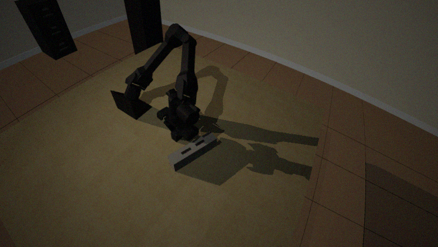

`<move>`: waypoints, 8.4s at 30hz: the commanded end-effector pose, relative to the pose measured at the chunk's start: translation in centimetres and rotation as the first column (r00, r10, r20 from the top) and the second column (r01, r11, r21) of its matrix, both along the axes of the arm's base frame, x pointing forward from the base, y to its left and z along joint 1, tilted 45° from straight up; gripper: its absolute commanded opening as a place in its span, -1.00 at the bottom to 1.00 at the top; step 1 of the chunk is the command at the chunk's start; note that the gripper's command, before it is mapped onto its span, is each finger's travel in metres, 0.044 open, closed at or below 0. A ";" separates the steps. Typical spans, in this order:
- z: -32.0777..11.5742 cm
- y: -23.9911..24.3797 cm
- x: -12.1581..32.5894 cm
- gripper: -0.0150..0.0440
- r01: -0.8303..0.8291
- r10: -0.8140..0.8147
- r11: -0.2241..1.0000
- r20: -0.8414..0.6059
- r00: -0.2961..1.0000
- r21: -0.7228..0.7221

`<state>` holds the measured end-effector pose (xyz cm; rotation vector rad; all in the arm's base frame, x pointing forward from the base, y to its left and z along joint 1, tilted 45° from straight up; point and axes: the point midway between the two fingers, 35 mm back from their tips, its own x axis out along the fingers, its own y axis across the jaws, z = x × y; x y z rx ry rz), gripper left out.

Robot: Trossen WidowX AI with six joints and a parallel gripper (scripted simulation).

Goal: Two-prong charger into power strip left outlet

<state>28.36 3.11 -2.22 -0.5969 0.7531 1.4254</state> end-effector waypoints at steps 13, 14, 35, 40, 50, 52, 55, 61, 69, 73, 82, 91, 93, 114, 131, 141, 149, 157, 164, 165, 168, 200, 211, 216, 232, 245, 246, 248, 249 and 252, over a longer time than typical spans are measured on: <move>2.1 -2.1 0.1 -0.49 0.002 -0.002 1.000 -0.002 1.000 0.000; 2.5 -2.5 0.1 -0.49 0.002 -0.002 1.000 -0.003 1.000 0.001; 4.0 -3.5 0.0 -0.49 0.121 -0.119 0.993 -0.112 0.987 0.004; 3.9 -3.2 0.0 -0.49 0.171 -0.169 0.985 -0.159 0.973 0.000; 3.9 -2.8 0.1 -0.49 0.269 -0.265 0.963 -0.251 0.931 -0.016; 3.9 -2.7 0.1 -0.49 0.288 -0.283 0.957 -0.269 0.921 -0.021; 3.8 -2.5 0.1 -0.49 0.316 -0.310 0.948 -0.296 0.904 -0.028; 3.8 -2.2 0.1 -0.49 0.371 -0.363 0.928 -0.348 0.865 -0.046; 3.7 -1.8 0.1 -0.49 0.439 -0.428 0.895 -0.414 0.803 -0.074; 3.7 -1.6 0.1 -0.49 0.471 -0.459 0.878 -0.445 0.769 -0.091; 3.7 -1.2 0.1 -0.49 0.537 -0.522 0.833 -0.511 0.683 -0.134; 3.6 -0.8 0.1 -0.49 0.594 -0.577 0.783 -0.569 0.586 -0.183; 3.6 -0.7 0.1 -0.49 0.606 -0.588 0.772 -0.581 0.563 -0.194; 3.5 0.3 0.1 -0.49 0.694 -0.675 0.639 -0.674 0.300 -0.332; 3.4 1.2 0.0 -0.49 0.719 -0.706 0.524 -0.705 0.067 -0.456; 3.3 1.6 0.0 -0.49 0.713 -0.707 0.456 -0.704 -0.073 -0.532; 3.2 1.8 0.2 -0.49 0.707 -0.703 0.428 -0.699 -0.131 -0.564; 3.1 1.6 1.0 -0.49 0.705 -0.702 0.420 -0.697 -0.146 -0.571; 2.9 1.5 1.7 -0.49 0.703 -0.701 0.414 -0.695 -0.160 -0.579; 2.9 1.4 1.8 -0.49 0.703 -0.701 0.413 -0.695 -0.162 -0.580; 2.8 1.4 2.1 -0.49 0.702 -0.700 0.410 -0.694 -0.167 -0.583; 2.2 1.0 4.7 -0.49 0.694 -0.695 0.385 -0.686 -0.216 -0.609; 2.2 1.0 4.9 -0.49 0.694 -0.695 0.385 -0.686 -0.216 -0.609; 2.1 1.0 5.1 -0.49 0.694 -0.695 0.385 -0.686 -0.216 -0.609; 2.1 0.9 5.5 -0.49 0.694 -0.695 0.385 -0.686 -0.216 -0.608; 2.0 0.9 5.7 -0.49 0.694 -0.695 0.385 -0.686 -0.215 -0.608; 2.0 0.8 5.7 -0.49 0.694 -0.695 0.385 -0.686 -0.215 -0.608; 2.0 0.8 5.8 -0.49 0.694 -0.695 0.385 -0.686 -0.215 -0.608; 2.0 0.8 5.8 -0.49 0.694 -0.695 0.385 -0.686 -0.215 -0.608; 2.0 0.8 5.9 -0.49 0.694 -0.695 0.385 -0.686 -0.215 -0.608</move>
